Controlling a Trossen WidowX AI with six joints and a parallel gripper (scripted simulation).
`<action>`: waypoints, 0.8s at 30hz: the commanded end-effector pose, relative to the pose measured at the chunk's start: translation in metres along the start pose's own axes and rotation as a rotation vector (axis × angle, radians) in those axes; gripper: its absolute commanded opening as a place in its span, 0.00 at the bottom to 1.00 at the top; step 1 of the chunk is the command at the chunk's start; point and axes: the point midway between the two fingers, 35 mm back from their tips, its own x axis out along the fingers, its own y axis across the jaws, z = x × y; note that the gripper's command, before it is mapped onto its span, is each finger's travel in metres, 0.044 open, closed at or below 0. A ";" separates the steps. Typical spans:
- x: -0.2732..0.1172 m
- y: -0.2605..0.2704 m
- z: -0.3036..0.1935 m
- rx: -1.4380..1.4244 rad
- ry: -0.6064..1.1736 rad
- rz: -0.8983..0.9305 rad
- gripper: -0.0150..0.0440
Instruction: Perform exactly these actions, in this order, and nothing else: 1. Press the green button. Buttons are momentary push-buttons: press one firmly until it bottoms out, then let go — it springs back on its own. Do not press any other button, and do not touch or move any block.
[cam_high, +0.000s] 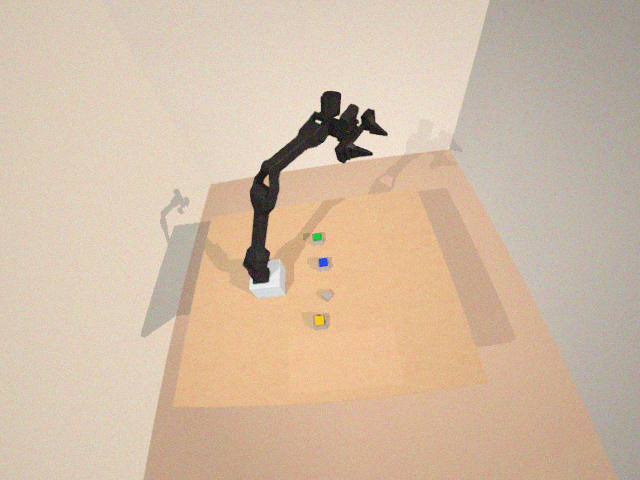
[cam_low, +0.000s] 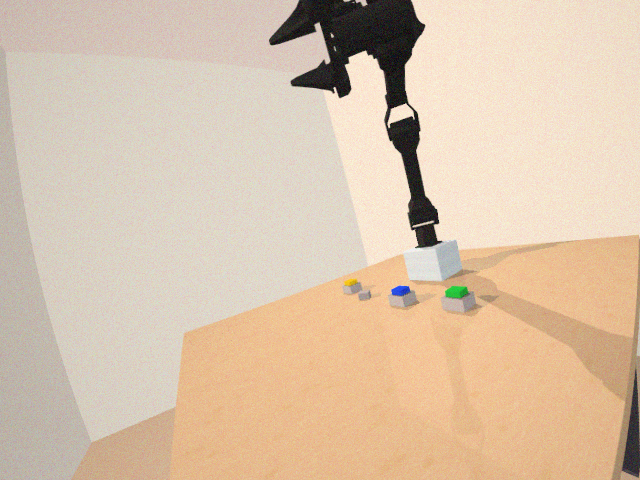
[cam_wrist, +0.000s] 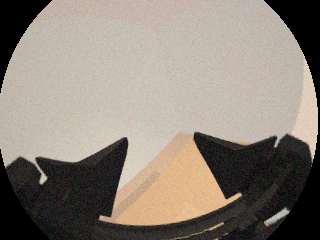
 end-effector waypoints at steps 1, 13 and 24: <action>0.000 0.001 -0.002 -0.008 0.006 0.010 0.93; -0.055 -0.038 -0.201 -0.505 0.669 0.475 0.93; -0.160 -0.211 -0.306 -0.771 1.507 0.410 0.93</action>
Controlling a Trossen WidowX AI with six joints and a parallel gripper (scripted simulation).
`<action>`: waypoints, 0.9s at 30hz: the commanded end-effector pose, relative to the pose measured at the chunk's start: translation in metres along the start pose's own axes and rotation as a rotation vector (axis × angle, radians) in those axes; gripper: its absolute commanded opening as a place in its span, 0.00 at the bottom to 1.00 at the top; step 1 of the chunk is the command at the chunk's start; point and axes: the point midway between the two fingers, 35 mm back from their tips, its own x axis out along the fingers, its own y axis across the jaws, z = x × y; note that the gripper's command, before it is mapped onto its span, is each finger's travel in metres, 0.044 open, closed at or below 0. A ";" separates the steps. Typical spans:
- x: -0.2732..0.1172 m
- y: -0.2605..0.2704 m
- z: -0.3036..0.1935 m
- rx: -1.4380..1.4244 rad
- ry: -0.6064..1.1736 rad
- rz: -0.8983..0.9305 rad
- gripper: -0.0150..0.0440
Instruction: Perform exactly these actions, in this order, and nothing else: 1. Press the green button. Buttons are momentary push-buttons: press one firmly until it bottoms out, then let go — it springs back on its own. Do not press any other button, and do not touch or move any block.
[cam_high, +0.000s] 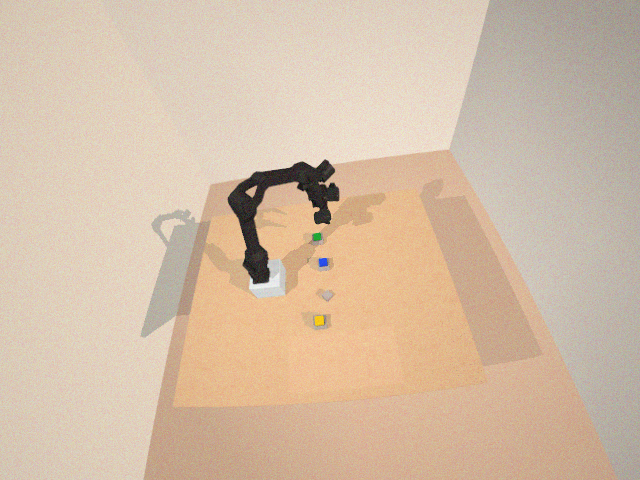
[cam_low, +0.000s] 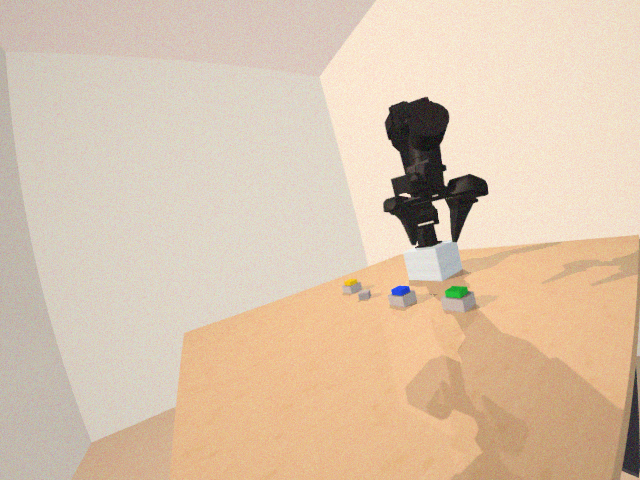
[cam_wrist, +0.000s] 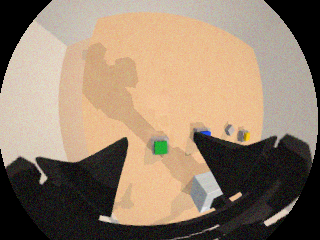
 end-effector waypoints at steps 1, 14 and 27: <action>0.009 -0.012 -0.058 0.020 0.224 0.023 0.93; 0.069 -0.011 -0.073 0.020 0.230 0.023 0.62; 0.069 -0.011 -0.073 0.020 0.230 0.023 0.29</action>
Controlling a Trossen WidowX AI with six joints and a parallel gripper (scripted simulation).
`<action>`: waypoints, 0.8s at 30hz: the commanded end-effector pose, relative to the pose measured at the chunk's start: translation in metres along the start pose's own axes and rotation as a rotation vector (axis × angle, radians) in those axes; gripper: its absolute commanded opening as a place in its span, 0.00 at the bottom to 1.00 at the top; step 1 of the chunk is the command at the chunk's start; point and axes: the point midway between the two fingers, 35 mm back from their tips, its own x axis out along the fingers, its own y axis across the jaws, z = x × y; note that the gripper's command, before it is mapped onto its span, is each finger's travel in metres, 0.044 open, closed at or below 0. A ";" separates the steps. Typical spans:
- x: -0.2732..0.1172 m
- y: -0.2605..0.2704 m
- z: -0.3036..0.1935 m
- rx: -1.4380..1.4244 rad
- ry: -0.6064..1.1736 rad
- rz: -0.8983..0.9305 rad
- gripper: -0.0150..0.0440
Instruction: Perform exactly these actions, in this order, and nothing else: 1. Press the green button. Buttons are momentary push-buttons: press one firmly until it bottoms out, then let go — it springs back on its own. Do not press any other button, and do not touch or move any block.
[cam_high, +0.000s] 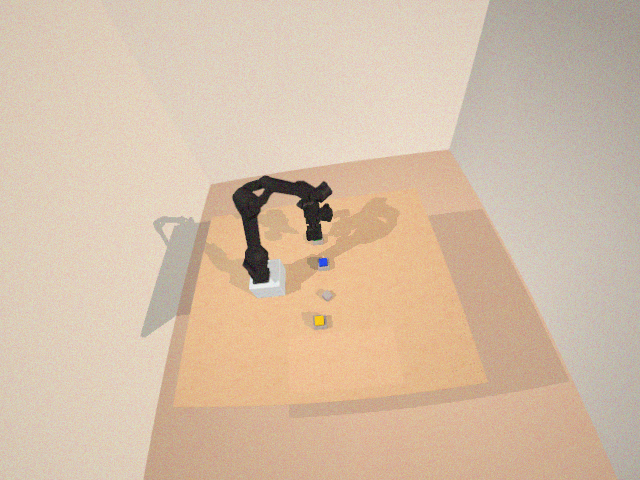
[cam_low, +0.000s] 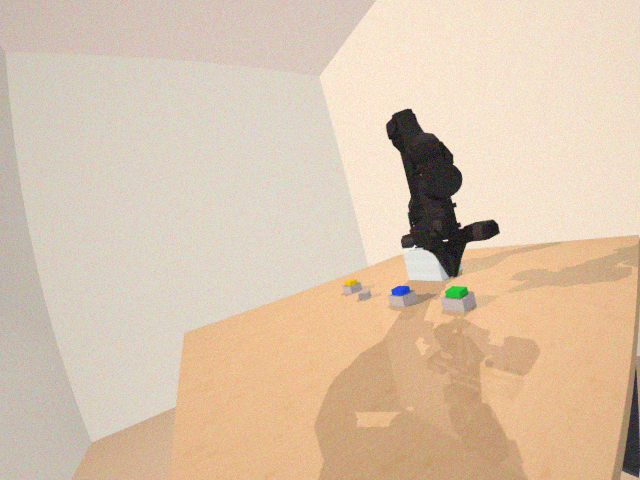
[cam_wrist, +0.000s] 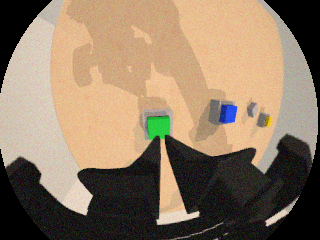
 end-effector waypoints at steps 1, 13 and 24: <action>0.001 0.000 0.000 0.004 0.002 0.003 0.29; 0.016 0.001 0.000 0.004 0.003 0.003 0.29; 0.033 0.000 -0.001 0.004 0.003 0.003 0.29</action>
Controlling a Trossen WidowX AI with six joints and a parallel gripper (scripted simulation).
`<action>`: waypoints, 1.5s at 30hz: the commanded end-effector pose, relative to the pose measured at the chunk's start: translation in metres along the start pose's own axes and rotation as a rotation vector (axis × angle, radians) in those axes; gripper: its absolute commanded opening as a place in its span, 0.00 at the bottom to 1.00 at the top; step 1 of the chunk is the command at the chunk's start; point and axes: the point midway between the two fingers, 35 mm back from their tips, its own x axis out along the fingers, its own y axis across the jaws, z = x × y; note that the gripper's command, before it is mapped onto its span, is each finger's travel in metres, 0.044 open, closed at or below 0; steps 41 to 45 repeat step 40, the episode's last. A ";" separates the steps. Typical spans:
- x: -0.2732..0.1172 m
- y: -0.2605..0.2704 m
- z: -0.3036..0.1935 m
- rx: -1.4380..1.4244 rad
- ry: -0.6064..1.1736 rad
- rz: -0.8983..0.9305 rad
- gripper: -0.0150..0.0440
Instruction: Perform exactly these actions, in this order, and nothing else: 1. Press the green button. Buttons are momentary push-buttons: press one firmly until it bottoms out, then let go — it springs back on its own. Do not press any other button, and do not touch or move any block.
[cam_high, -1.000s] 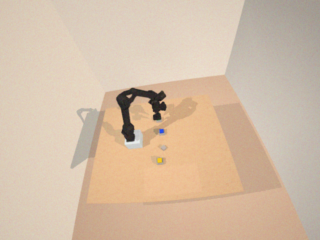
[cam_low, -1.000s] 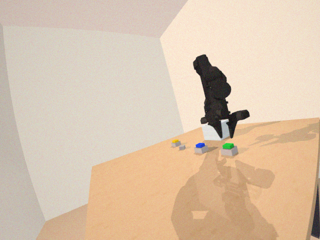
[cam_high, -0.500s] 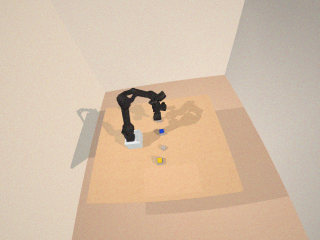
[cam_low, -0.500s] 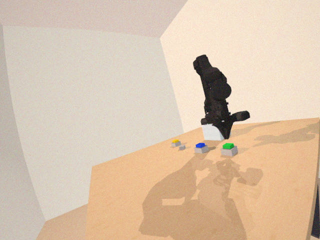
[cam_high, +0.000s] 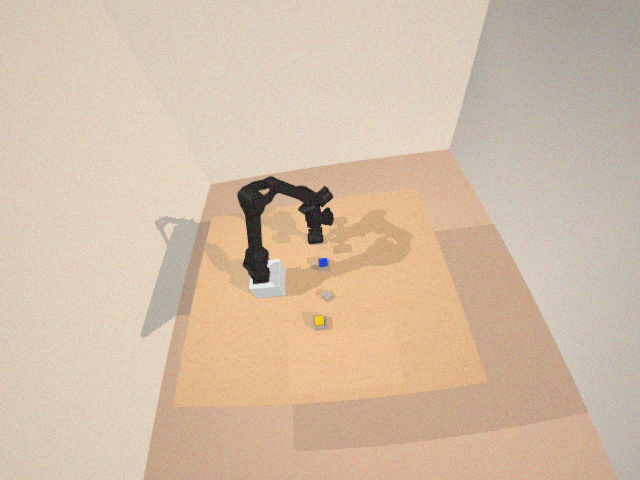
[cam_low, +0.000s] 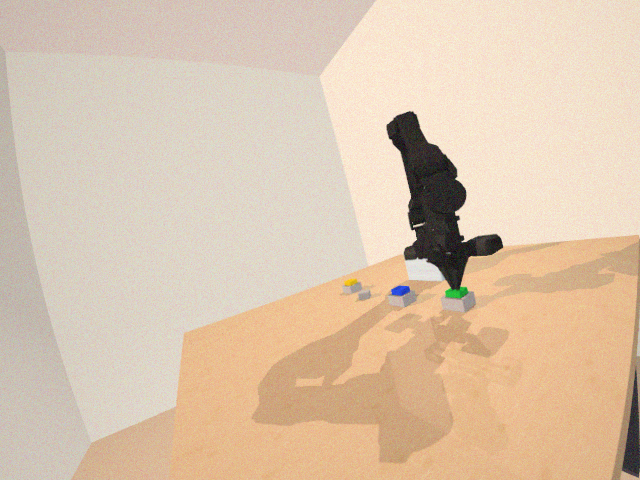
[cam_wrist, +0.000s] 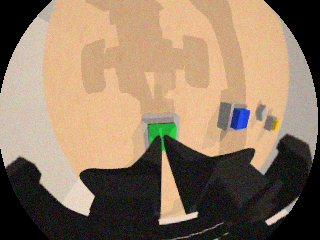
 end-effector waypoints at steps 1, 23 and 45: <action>0.007 -0.001 -0.002 0.003 0.009 -0.003 0.29; -0.004 -0.001 -0.001 0.001 0.006 -0.003 0.29; -0.088 -0.003 0.014 0.003 0.007 -0.003 0.73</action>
